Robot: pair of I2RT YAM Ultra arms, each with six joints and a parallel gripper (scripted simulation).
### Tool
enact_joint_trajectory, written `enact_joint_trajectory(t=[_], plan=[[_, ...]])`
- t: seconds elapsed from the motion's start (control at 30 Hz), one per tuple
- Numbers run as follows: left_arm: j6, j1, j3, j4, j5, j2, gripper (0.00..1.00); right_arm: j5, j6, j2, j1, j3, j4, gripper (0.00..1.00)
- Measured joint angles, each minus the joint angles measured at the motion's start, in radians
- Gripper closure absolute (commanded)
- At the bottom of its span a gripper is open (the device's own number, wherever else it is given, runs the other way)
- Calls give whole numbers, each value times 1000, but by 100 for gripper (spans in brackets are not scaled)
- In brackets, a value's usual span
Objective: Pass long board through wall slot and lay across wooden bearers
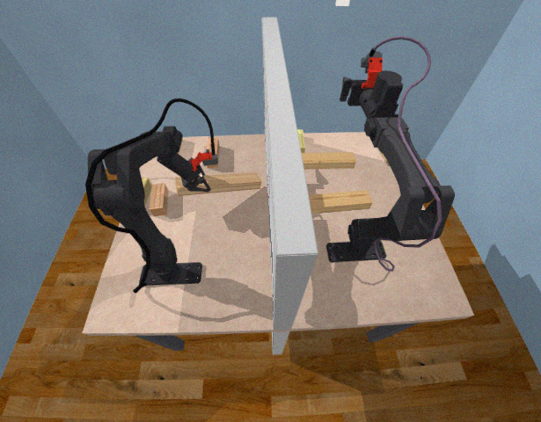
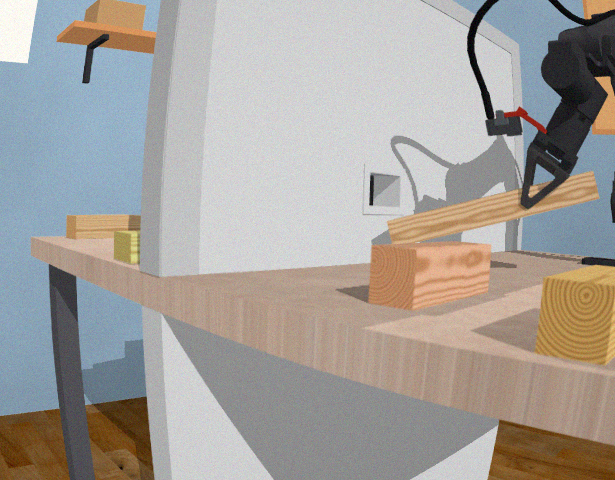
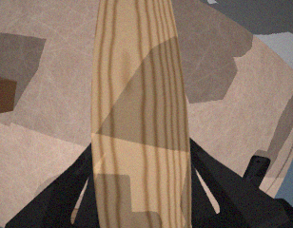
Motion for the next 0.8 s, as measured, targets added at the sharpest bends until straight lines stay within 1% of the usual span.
enact_joint_trajectory(t=[0.53,0.8], plan=[[417,121,190,-147,195,246,100,0,0,0,0,0,0,0],[567,158,267,-213,262,333,100,0,0,0,0,0,0,0]])
